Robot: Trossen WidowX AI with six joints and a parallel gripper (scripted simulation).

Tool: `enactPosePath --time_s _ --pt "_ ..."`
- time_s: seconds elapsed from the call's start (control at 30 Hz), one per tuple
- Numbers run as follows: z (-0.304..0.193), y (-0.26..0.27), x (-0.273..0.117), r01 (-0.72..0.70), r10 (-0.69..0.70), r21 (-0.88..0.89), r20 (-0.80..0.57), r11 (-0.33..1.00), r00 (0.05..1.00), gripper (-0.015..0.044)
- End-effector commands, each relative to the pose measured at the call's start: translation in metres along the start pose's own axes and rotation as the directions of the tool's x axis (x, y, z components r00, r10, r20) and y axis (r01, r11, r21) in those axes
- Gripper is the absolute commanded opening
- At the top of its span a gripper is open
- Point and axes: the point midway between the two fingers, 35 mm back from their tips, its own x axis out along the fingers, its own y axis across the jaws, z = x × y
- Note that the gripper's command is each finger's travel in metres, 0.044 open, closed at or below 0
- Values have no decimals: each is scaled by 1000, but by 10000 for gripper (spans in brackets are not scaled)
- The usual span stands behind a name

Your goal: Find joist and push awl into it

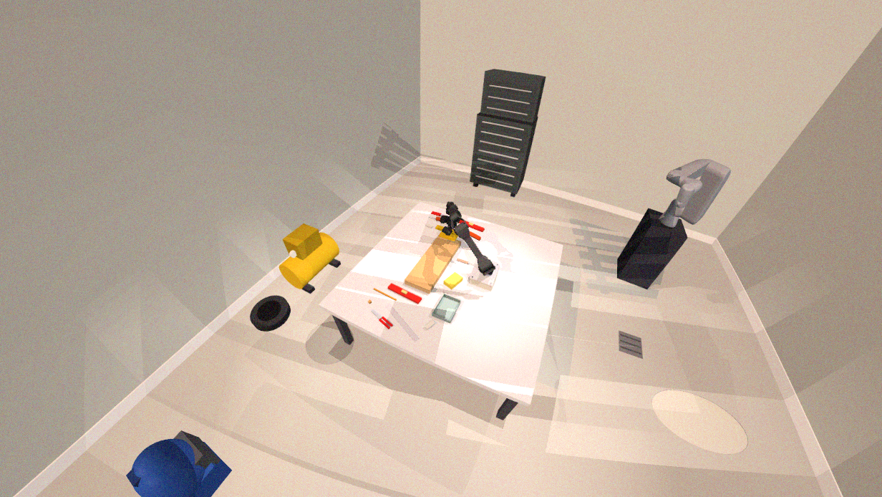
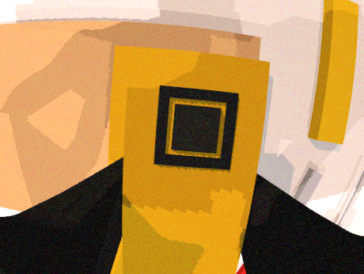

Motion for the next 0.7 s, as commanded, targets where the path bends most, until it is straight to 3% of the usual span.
enactPosePath --time_s 0.0,0.67 --pt "-2 0 7 -3 3 6 5 1000 1000 0" --pt "-11 1 39 -5 5 6 5 1000 1000 0"
